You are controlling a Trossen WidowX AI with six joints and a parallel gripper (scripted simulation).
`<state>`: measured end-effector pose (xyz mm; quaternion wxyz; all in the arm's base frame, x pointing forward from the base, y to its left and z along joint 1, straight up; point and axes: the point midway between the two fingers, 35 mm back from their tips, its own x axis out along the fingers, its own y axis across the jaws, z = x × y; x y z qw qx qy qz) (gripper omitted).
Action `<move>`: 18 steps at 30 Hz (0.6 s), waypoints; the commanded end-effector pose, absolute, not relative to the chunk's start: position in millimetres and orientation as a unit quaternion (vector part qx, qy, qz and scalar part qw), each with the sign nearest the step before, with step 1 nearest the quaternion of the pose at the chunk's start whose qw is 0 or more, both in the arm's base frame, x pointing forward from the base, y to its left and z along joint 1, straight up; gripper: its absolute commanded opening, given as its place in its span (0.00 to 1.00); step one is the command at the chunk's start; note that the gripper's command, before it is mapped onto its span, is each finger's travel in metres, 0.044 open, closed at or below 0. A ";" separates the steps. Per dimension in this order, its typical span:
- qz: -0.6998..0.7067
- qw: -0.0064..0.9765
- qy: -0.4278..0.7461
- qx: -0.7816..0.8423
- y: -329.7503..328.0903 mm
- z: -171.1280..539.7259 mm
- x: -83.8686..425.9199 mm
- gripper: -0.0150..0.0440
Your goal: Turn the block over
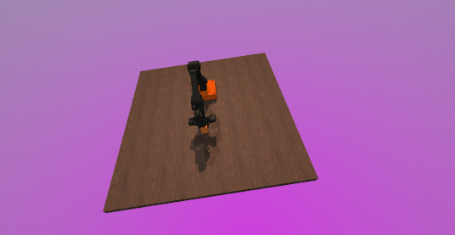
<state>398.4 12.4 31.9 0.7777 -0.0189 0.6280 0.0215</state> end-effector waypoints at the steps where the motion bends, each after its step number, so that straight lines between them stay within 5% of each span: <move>1: 0.024 0.795 0.606 -0.018 12.7 34.7 399.5 0.25; 18: 0.026 0.863 0.504 -0.016 12.4 34.9 393.2 0.25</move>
